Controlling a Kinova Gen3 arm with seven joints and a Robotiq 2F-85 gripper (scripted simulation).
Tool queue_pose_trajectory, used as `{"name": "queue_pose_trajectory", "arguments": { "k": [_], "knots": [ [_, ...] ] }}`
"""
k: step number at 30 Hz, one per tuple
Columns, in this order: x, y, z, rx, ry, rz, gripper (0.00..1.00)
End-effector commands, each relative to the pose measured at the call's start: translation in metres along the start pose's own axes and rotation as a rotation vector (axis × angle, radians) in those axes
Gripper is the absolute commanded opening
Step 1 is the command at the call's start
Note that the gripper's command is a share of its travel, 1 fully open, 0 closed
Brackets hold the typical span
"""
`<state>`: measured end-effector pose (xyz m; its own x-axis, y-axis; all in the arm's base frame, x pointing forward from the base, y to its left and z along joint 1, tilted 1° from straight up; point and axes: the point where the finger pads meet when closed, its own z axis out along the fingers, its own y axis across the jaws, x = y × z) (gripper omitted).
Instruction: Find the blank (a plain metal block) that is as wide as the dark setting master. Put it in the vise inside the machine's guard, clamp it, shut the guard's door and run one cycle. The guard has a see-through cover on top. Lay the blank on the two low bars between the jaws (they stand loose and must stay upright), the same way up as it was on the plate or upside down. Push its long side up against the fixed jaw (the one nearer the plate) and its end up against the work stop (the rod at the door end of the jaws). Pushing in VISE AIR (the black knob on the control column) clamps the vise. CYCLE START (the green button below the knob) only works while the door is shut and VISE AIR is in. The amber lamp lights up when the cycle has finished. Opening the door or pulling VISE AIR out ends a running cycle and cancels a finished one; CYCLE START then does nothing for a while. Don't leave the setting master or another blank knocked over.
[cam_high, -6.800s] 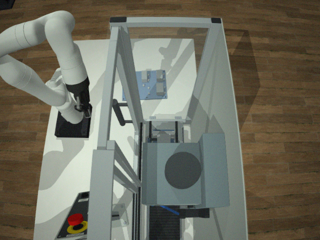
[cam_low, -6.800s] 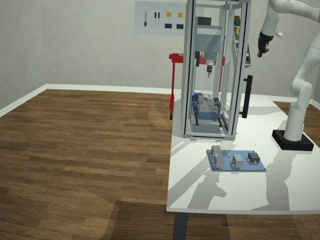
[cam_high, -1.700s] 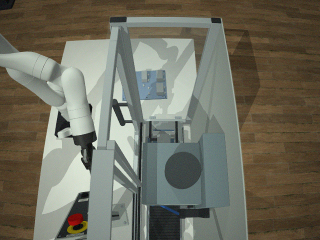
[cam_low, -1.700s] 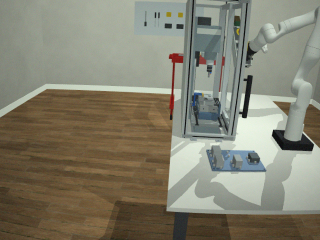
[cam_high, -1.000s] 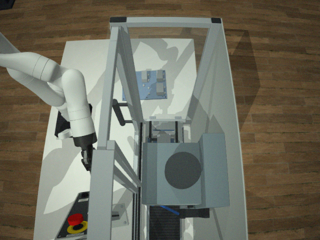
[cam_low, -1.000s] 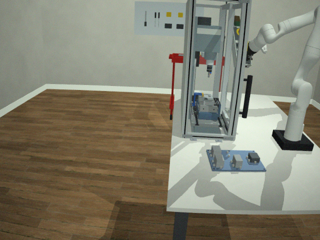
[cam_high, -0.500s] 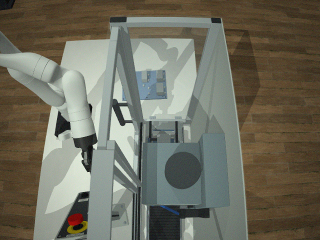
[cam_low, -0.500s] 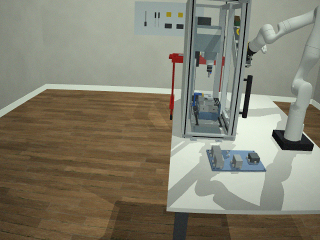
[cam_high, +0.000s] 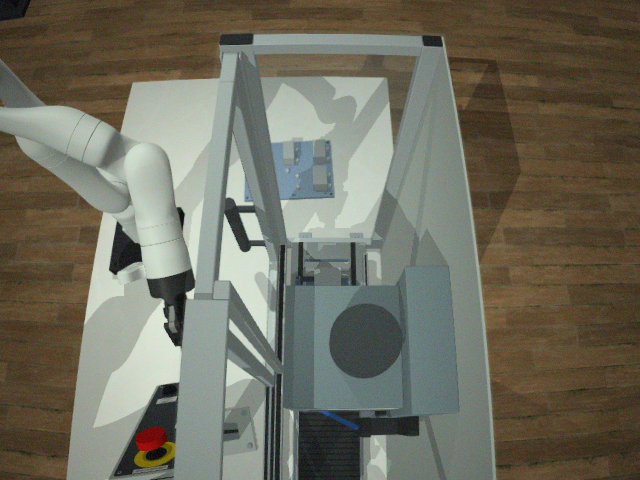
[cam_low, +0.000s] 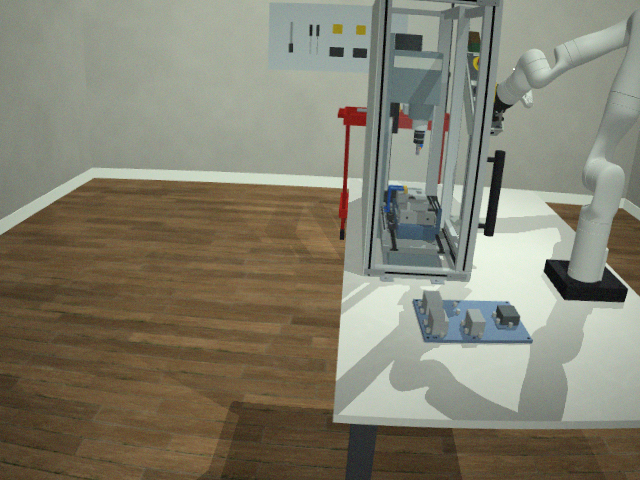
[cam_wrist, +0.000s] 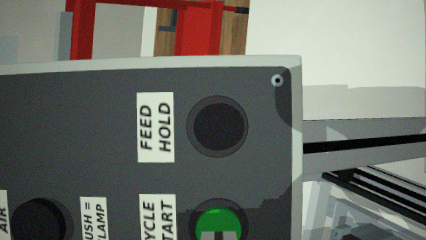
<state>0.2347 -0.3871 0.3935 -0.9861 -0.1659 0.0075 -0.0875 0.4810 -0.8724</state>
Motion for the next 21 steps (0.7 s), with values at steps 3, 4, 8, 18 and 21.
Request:
{"name": "queue_pose_trajectory", "arguments": {
  "k": [3, 4, 8, 18, 21],
  "knots": [
    [-0.0001, -0.0005, 0.0007, 0.001, 0.0, 0.001, 0.1],
    [-0.0001, -0.0005, 0.0015, 0.001, 0.0, 0.001, 0.1],
    [-0.0001, -0.0005, 0.0039, 0.001, 0.0, 0.001, 0.1],
    [-0.0001, -0.0005, 0.0039, 0.001, 0.0, 0.001, 0.1],
    [-0.0001, -0.0005, 0.0055, 0.001, 0.0, 0.001, 0.1]
  ]
}}
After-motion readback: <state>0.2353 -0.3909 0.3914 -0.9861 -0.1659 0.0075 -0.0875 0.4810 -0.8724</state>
